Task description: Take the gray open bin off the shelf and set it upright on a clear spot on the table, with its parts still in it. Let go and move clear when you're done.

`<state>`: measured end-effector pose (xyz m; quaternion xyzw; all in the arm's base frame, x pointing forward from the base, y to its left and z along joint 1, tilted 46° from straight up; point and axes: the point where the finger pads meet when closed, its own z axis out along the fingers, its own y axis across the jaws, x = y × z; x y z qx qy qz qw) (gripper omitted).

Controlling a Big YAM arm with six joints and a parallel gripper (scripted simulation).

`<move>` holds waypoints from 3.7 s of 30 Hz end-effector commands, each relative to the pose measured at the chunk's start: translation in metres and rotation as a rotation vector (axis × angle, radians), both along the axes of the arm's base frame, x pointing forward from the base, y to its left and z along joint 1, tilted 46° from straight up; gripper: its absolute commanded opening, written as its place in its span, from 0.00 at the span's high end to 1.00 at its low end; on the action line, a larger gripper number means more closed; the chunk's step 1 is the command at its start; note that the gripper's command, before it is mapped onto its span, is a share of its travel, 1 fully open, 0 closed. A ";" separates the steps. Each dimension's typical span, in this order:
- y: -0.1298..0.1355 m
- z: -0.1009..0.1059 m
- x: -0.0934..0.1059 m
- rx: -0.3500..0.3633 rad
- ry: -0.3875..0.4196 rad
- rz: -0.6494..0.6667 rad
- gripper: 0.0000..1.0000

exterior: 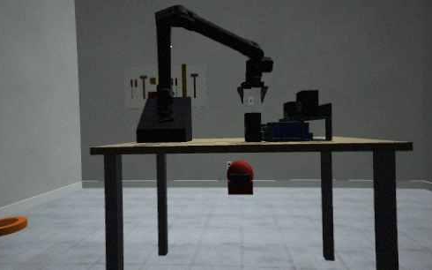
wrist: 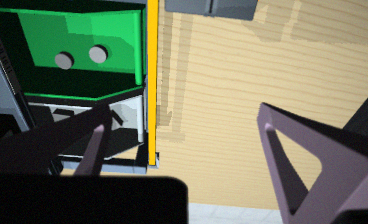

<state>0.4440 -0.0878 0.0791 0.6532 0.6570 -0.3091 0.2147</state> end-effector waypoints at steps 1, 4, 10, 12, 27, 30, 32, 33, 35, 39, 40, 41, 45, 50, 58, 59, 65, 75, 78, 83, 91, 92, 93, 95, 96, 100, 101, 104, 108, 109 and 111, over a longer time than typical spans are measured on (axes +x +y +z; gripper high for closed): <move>-0.004 0.000 0.021 -0.007 -0.055 -0.031 0.00; -0.003 -0.004 0.025 -0.011 -0.062 -0.034 0.00; -0.006 -0.008 0.030 -0.016 -0.074 -0.048 0.00; -0.005 -0.011 0.032 -0.019 -0.078 -0.050 0.00; -0.008 -0.021 0.042 -0.030 -0.100 -0.072 0.00; -0.007 -0.023 0.043 -0.032 -0.102 -0.073 0.00; -0.007 -0.024 0.044 -0.033 -0.105 -0.074 0.00; -0.008 -0.024 0.044 -0.034 -0.105 -0.076 0.00; -0.009 -0.025 0.045 -0.035 -0.106 -0.079 0.00; -0.008 -0.027 0.046 -0.036 -0.110 -0.080 0.00; -0.008 -0.027 0.046 -0.036 -0.110 -0.080 0.00; -0.008 -0.027 0.046 -0.036 -0.110 -0.080 0.00; -0.009 -0.028 0.047 -0.037 -0.111 -0.082 0.00; -0.009 -0.030 0.045 -0.038 -0.106 -0.082 0.00; -0.009 -0.029 0.048 -0.038 -0.112 -0.082 0.00; -0.009 -0.029 0.047 -0.038 -0.108 -0.082 0.00; -0.009 -0.029 0.047 -0.038 -0.108 -0.082 1.00; -0.009 -0.029 0.047 -0.038 -0.108 -0.082 1.00; -0.009 -0.029 0.047 -0.038 -0.108 -0.082 1.00; -0.009 -0.029 0.047 -0.038 -0.108 -0.082 1.00; -0.009 -0.029 0.047 -0.038 -0.108 -0.082 1.00; -0.009 -0.029 0.047 -0.038 -0.108 -0.082 1.00; -0.009 -0.029 0.047 -0.038 -0.108 -0.082 1.00; -0.009 -0.029 0.047 -0.038 -0.108 -0.082 1.00; -0.009 -0.029 0.047 -0.038 -0.108 -0.082 1.00; -0.016 -0.036 0.040 -0.039 -0.085 -0.079 1.00; -0.019 -0.045 0.029 -0.041 -0.059 -0.077 1.00; -0.032 -0.059 0.027 -0.043 -0.057 -0.077 1.00; -0.037 -0.064 0.026 -0.044 -0.057 -0.077 1.00; -0.037 -0.064 0.026 -0.044 -0.057 -0.077 1.00; -0.017 -0.048 0.050 -0.038 -0.110 -0.039 0.57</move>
